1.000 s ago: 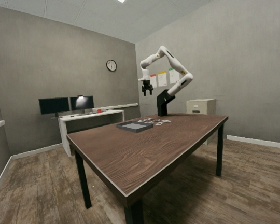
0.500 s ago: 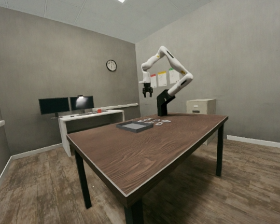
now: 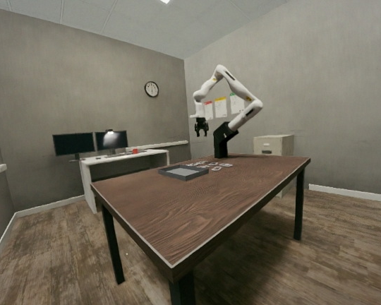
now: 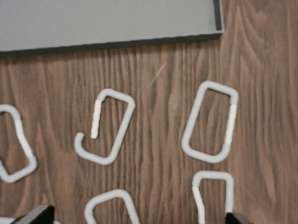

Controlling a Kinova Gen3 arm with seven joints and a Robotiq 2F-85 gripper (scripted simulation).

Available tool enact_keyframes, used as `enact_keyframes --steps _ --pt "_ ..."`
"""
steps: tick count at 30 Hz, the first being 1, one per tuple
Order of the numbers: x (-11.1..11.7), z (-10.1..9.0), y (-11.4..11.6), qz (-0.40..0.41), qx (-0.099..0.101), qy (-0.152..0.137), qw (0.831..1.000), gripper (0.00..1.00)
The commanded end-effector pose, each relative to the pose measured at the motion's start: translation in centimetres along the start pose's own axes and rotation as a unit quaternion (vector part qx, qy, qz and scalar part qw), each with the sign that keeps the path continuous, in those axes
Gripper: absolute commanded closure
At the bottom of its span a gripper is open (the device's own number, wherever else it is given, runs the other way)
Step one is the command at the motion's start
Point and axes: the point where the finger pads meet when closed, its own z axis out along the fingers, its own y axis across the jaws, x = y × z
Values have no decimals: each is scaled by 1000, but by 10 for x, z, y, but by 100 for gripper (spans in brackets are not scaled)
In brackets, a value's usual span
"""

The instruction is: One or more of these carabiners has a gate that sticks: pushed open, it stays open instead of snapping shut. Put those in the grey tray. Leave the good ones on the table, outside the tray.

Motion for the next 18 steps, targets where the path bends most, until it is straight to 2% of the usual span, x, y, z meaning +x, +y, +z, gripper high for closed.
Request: enact_keyframes --steps 1,12,13,18 --pt "-24 29 18 5 6 -4 1000 0" --pt "-24 29 18 5 6 -4 1000 0" --pt "-54 69 48 5 5 -4 1000 0" --pt "-54 69 48 5 5 -4 1000 0"
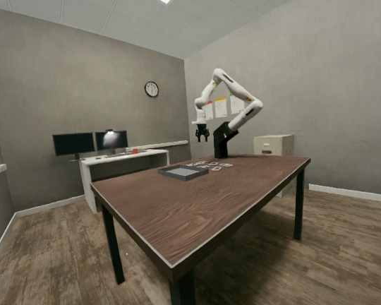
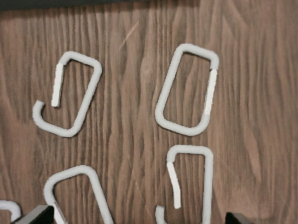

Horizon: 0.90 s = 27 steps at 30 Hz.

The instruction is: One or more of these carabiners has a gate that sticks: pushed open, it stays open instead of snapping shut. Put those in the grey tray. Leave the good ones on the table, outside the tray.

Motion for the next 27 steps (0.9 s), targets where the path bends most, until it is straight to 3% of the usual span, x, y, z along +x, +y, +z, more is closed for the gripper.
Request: enact_keyframes --steps 1,11,12,27 --pt "-19 24 12 6 8 -3 1000 0" --pt "-19 24 12 6 8 -3 1000 0" --pt "-50 65 42 6 8 -3 1000 0" --pt "-50 65 42 6 8 -3 1000 0"
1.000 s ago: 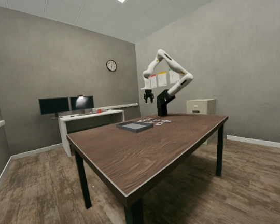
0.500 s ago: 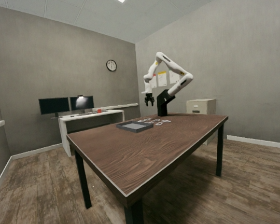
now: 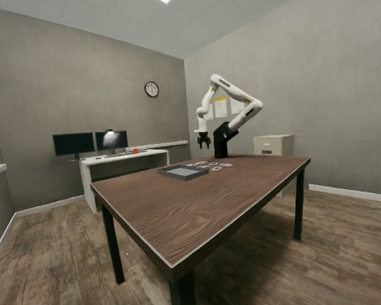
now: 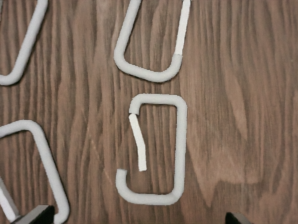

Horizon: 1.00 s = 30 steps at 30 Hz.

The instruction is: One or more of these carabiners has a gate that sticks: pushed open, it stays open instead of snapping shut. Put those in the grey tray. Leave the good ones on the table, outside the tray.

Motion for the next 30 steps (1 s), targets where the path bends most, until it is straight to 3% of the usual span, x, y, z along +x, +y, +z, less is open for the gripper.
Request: enact_keyframes --steps 1,2,18,19,30 --pt "0 0 0 0 1 0 1000 0" --pt "-6 39 7 0 1 1 1000 0" --pt "-6 39 7 0 1 1 1000 0" --pt "-6 89 7 0 1 1 1000 0" --pt "-6 89 7 0 1 1 1000 0"
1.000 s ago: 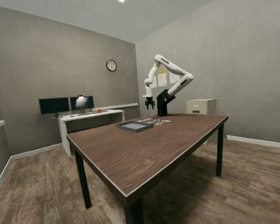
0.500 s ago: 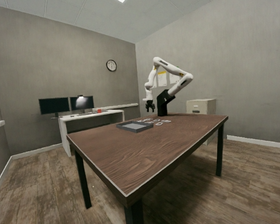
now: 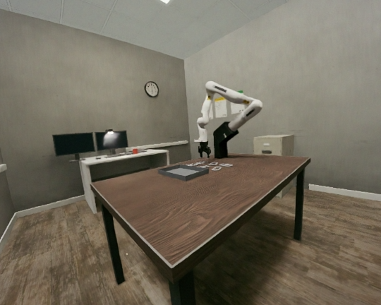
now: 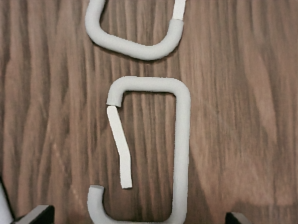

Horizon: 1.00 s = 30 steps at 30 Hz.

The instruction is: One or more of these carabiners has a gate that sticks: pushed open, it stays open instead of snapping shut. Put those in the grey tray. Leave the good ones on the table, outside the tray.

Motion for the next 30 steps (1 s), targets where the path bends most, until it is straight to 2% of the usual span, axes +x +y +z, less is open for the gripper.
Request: enact_keyframes --steps 1,5,6,30 --pt "-3 6 -2 -2 2 -6 1000 0" --pt "-3 6 -2 -2 2 -6 1000 0" --pt "-3 28 -3 -1 1 -5 1000 0" --pt "-3 33 -3 -1 2 -5 1000 0"
